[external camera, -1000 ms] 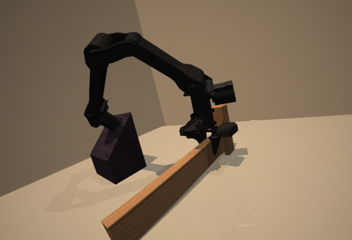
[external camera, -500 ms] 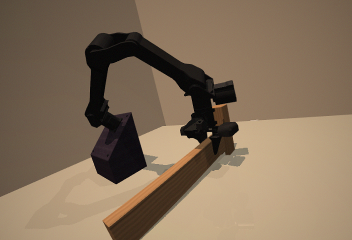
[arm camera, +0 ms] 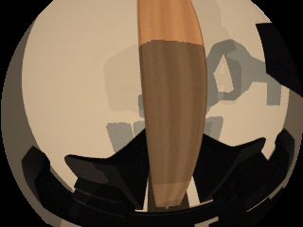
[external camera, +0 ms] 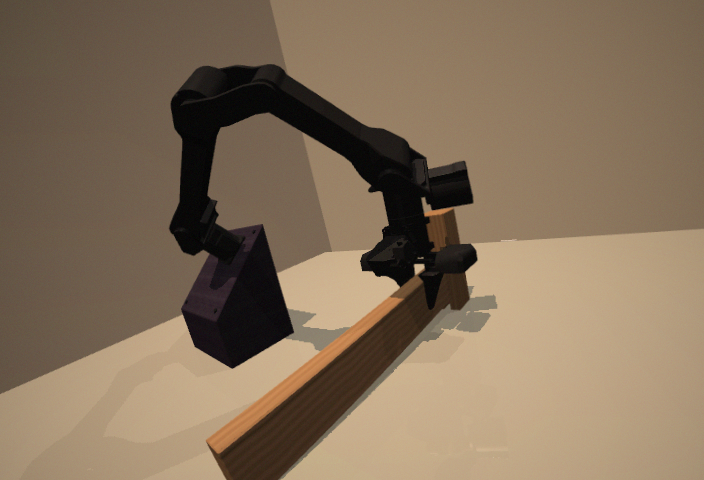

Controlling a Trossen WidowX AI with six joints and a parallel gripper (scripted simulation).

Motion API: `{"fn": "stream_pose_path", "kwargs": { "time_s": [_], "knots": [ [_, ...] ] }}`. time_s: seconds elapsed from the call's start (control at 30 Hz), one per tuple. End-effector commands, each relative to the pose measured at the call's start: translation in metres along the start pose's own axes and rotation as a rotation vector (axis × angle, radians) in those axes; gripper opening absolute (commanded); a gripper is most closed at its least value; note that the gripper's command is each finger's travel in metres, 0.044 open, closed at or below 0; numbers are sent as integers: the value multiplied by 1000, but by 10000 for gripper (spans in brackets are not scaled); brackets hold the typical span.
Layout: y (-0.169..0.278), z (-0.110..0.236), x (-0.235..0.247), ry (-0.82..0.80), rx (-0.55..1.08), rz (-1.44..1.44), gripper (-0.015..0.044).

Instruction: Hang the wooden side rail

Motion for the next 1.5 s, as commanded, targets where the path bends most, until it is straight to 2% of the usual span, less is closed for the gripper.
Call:
{"fn": "stream_pose_path", "kwargs": {
  "time_s": [0.0,1.47],
  "knots": [
    [4,3,2,-12,9,-1,0],
    [4,-4,2,-12,9,-1,0]
  ]
}}
Point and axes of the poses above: the point midway between the two fingers, 35 mm back from their tips, its own z axis back along the fingers, its own x axis across the jaws, y = z × x, the point moved 2 cm from there along z, back along the fingers, and after that the axes turned 1 degree about z, right-handed, at the moved point
